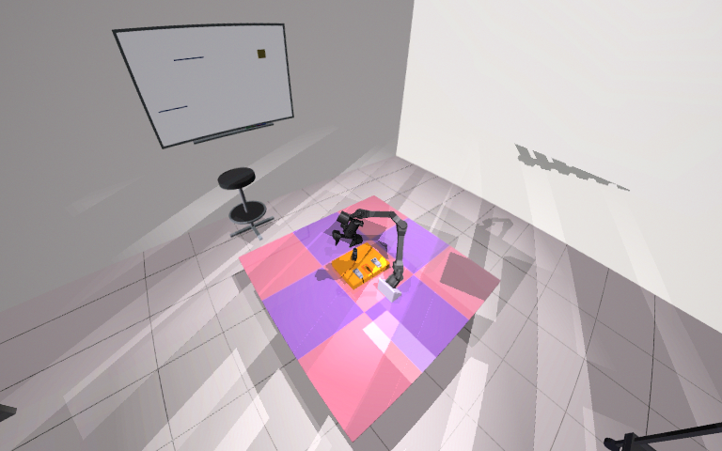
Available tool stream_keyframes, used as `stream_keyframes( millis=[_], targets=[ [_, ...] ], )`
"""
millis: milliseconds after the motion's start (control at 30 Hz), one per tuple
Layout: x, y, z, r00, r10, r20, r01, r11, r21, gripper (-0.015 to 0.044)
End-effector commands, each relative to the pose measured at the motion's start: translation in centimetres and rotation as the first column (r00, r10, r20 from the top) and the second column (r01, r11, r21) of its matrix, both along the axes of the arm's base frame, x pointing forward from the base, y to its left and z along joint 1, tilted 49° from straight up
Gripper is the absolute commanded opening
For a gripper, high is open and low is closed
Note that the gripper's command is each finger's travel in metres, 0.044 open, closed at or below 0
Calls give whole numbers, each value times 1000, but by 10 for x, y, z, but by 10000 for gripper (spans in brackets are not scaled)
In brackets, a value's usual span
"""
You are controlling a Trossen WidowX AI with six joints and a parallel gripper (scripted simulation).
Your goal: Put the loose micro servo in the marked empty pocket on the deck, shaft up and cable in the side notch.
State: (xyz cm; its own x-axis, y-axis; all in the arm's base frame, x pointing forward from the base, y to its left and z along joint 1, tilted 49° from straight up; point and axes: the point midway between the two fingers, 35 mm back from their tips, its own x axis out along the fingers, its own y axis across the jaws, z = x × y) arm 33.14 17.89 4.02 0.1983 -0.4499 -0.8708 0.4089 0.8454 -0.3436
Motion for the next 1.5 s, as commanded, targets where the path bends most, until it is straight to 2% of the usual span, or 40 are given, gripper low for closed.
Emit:
stream_keyframes(
  millis=[0,433,1467],
  targets=[
    [-5,-22,-1,993,-117,12,118,990,-77,440],
    [-24,-76,13,917,-375,132,398,872,-285,440],
    [-24,-111,-17,916,-378,136,401,869,-288,440]
  ],
)
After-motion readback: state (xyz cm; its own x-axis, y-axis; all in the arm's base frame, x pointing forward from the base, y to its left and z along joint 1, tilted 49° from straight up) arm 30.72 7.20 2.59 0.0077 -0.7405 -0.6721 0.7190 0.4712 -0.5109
